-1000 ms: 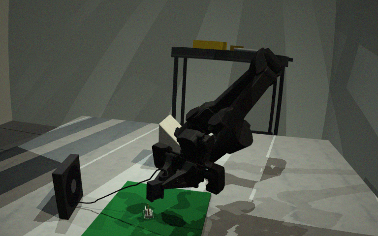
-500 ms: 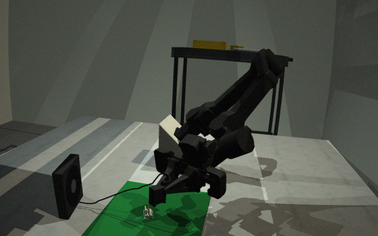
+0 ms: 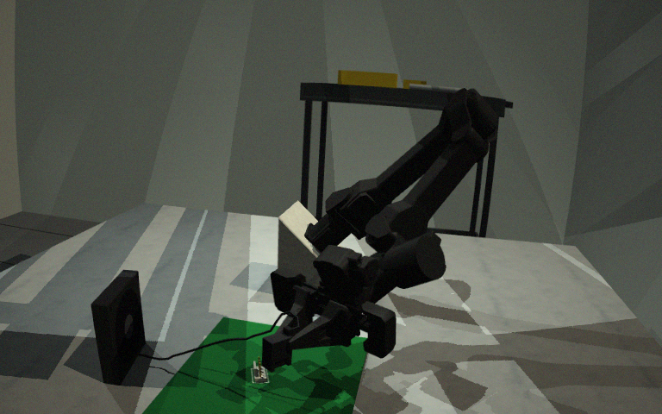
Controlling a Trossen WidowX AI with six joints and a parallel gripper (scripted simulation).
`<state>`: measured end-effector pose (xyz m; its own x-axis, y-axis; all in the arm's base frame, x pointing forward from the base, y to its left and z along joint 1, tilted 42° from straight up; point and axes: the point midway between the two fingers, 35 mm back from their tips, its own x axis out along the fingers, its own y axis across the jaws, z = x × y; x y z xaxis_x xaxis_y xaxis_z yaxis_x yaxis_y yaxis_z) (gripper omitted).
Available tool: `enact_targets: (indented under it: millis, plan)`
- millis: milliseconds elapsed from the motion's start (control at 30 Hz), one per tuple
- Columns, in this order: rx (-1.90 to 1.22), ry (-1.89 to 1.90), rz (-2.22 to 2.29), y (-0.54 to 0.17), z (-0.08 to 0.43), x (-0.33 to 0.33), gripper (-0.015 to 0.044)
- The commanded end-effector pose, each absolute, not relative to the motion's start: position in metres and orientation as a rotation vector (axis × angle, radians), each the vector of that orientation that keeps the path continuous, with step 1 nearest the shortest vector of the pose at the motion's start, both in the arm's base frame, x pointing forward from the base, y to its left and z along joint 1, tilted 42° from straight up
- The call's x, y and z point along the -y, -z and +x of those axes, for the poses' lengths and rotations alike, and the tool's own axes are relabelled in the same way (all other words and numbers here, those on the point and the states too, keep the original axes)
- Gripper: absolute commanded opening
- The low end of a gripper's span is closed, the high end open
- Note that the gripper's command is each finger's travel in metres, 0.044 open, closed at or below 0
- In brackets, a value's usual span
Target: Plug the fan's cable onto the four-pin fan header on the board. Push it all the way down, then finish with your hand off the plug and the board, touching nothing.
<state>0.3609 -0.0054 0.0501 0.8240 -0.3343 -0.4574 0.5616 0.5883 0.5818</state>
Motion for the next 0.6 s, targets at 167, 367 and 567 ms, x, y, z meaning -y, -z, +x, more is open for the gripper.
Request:
enact_targets:
  millis: [167,367,567]
  plan:
    - [-0.314,0.538,0.785,-0.044,0.361,0.001,0.0]
    - [-0.314,0.538,0.785,-0.04,0.361,-0.003,0.0]
    - [-0.314,0.538,0.785,-0.035,0.362,-0.006,0.0]
